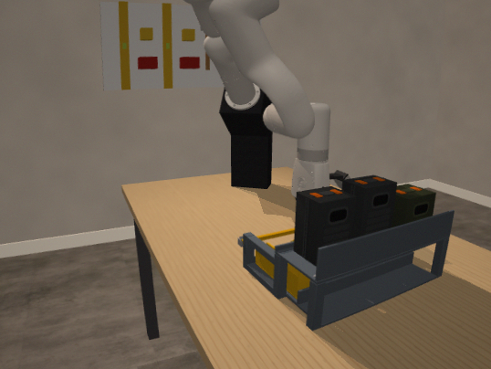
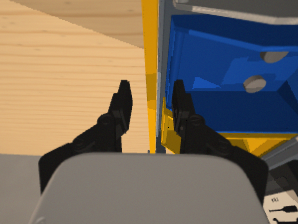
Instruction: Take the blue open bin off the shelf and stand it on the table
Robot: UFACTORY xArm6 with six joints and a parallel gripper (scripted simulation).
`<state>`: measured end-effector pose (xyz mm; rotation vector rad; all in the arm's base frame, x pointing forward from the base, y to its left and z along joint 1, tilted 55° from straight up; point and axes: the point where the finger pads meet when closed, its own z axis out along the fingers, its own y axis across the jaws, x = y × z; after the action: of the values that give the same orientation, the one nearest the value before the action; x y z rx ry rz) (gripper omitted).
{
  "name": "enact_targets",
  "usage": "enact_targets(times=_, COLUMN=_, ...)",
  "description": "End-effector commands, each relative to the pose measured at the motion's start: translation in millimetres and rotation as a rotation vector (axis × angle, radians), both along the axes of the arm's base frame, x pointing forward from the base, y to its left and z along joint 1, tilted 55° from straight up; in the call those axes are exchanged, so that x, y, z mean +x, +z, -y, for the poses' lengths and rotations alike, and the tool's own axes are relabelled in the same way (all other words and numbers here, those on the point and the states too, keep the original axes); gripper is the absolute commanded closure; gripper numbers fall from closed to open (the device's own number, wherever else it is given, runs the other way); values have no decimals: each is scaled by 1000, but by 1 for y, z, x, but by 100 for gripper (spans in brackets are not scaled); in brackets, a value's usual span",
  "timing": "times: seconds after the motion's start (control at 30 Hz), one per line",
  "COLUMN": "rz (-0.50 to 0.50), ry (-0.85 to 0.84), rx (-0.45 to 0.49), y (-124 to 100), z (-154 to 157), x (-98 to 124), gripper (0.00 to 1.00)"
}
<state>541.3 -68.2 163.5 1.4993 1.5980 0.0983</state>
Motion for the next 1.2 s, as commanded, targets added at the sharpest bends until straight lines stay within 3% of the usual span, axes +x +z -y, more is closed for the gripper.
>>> enact_targets(times=0.0, rz=1, ry=1, rx=0, y=1, z=-1, x=0, gripper=53)
enact_targets(times=1.17, rz=1, ry=1, rx=0, y=7, z=-6, x=-7, gripper=53)
